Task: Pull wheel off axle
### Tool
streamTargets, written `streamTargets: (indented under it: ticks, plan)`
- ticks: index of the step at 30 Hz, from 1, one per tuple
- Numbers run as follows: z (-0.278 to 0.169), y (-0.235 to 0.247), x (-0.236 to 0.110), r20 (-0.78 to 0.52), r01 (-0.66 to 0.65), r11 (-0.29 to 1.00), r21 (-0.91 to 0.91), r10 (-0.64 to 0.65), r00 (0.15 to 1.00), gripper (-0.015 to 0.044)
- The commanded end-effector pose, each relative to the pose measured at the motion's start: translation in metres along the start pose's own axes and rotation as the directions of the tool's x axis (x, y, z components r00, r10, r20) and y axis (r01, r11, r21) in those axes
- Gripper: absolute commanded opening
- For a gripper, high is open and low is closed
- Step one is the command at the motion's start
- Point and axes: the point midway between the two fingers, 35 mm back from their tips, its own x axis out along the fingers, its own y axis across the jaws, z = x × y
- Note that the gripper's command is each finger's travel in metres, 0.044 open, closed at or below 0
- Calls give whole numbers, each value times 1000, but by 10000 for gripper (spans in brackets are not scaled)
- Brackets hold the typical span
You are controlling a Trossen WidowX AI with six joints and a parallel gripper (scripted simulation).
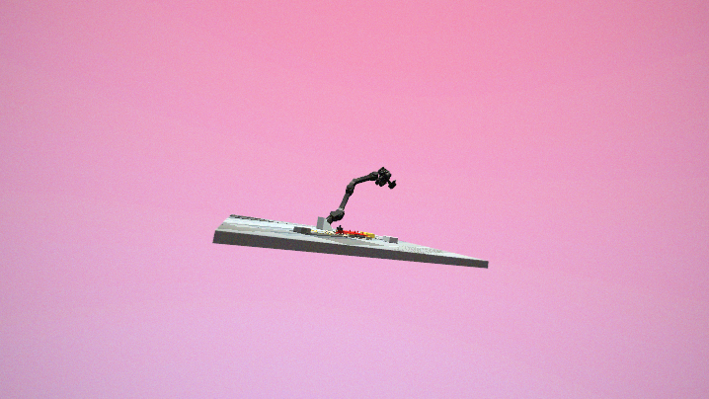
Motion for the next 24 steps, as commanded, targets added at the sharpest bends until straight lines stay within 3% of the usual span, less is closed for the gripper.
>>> streamTargets:
  ticks: [1,4,12,18,24]
  plan:
    - [1,-2,1,3,1,1000,8,-1,1000,374]
    - [14,-25,21,57,0,993,121,-7,998,300]
    - [76,-76,94,279,-145,858,492,2,960,300]
    - [130,-87,144,447,-357,650,671,29,894,300]
    - [182,-84,181,593,-563,382,733,48,804,300]
